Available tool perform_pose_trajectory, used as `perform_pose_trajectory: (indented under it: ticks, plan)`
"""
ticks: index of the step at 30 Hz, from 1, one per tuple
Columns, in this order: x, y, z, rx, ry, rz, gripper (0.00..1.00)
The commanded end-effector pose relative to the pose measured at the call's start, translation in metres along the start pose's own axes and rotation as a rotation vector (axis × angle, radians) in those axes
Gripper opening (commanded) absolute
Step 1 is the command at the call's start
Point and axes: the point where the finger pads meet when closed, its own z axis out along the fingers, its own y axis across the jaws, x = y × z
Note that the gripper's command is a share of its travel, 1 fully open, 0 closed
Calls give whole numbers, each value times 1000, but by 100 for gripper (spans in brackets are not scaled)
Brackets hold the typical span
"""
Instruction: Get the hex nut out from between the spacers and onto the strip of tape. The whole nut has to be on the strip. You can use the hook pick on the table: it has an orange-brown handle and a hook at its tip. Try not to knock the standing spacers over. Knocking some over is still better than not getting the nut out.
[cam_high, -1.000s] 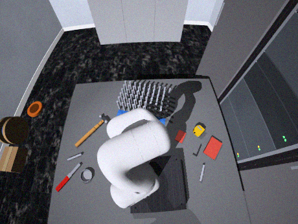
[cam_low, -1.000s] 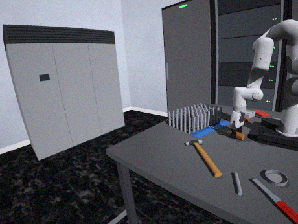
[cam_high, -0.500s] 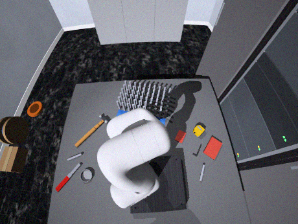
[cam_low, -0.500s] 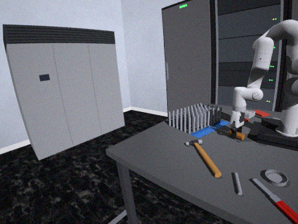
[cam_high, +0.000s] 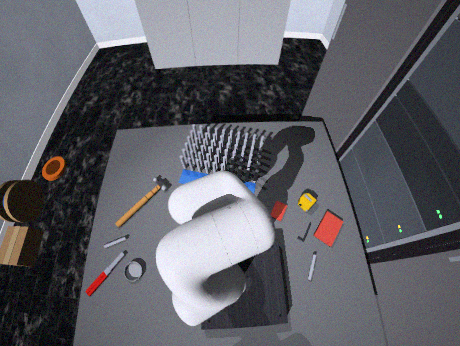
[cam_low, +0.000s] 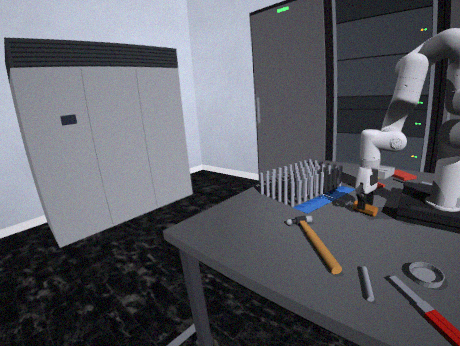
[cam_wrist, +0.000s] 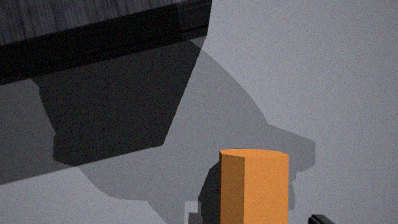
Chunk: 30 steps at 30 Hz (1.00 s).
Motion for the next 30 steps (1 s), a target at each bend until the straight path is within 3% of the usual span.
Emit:
perform_pose_trajectory:
  ticks: [1, 18, 30]
  plan:
    - [-1, 1, -18, 1, -3, 0, 65]
    - [-1, 1, -73, 1, -3, 0, 65]
    - [-1, 1, -84, 1, -3, 0, 65]
